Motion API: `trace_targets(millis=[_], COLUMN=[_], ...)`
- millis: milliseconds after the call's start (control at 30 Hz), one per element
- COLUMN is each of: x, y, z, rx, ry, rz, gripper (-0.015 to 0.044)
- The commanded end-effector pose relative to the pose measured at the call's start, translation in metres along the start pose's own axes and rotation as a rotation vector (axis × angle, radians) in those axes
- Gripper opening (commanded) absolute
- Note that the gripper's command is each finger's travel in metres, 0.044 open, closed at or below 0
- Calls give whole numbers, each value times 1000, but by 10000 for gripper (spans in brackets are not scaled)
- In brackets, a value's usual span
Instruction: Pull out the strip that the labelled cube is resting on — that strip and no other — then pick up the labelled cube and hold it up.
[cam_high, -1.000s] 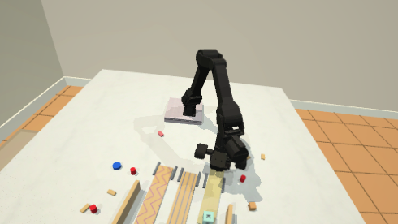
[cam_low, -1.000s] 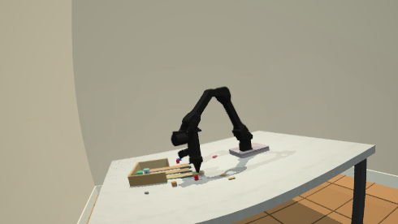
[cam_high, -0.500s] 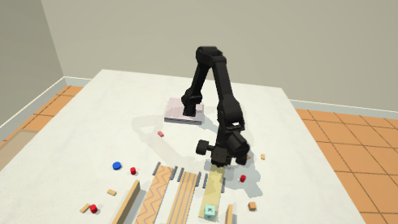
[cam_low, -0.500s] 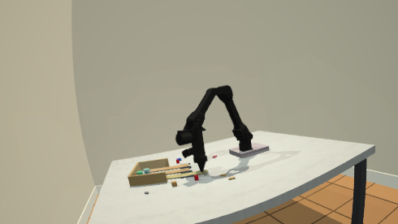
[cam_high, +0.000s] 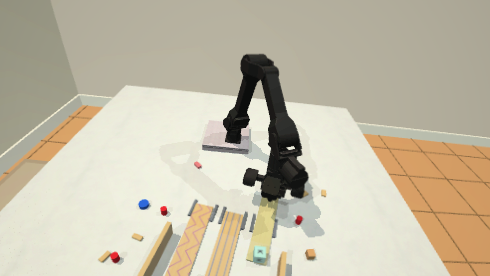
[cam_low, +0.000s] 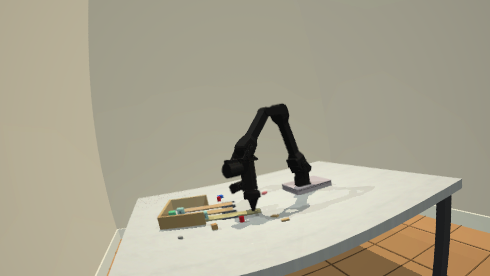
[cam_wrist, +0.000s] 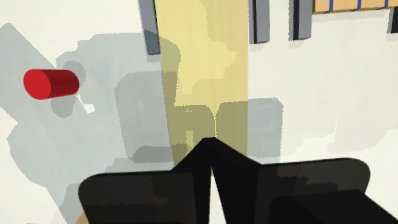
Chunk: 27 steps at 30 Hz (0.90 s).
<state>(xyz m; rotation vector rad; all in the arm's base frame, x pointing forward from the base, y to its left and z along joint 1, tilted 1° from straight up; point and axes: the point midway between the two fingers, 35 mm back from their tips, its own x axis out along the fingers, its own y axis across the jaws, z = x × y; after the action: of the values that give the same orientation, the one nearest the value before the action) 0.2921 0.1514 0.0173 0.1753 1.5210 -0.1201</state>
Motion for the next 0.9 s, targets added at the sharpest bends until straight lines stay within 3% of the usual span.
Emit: trace_targets(millis=[0,867], x=[6,5], y=[-4,-5], z=[-16,-51], rx=[-3,-3], ry=[30,33], rz=[-16,-16], gripper=[0,0])
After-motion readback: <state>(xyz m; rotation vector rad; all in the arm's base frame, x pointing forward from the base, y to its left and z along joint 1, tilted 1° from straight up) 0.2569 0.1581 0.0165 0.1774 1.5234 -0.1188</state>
